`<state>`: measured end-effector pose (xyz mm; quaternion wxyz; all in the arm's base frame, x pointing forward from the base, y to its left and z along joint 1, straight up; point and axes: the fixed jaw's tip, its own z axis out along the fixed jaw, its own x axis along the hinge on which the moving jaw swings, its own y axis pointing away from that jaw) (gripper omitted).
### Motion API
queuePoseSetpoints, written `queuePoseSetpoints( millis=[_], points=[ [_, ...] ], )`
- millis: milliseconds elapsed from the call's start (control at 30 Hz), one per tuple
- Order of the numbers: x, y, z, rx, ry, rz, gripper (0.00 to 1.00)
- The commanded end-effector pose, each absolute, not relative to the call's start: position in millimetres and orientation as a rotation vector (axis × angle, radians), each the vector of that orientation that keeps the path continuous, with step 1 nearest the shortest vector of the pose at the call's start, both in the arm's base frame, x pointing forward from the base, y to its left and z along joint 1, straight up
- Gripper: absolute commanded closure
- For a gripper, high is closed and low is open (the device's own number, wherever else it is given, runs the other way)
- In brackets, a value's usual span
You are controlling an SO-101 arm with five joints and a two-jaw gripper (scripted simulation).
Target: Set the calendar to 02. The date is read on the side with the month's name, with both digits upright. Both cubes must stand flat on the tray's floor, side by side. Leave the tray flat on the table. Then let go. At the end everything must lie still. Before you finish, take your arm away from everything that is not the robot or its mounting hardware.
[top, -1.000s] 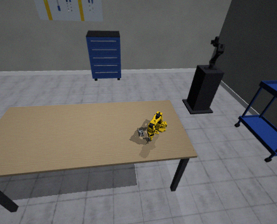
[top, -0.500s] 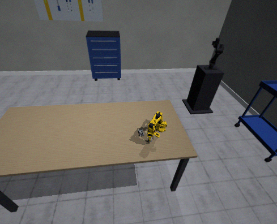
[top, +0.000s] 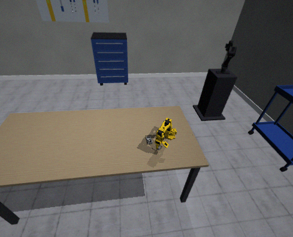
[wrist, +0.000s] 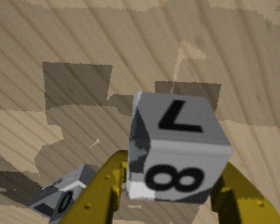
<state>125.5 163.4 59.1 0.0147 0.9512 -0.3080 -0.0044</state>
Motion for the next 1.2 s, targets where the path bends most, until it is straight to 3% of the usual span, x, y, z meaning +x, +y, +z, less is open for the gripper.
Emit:
queuePoseSetpoints(
  millis=[0,667,1167],
  points=[
    [127.7,170.9,73.2,3.01,-1.05,0.023,1.0],
    [129.7,169.2,73.2,2.98,-1.133,0.022,1.0],
    [161.8,133.8,72.4,2.832,-1.461,0.031,1.0]
  ],
)
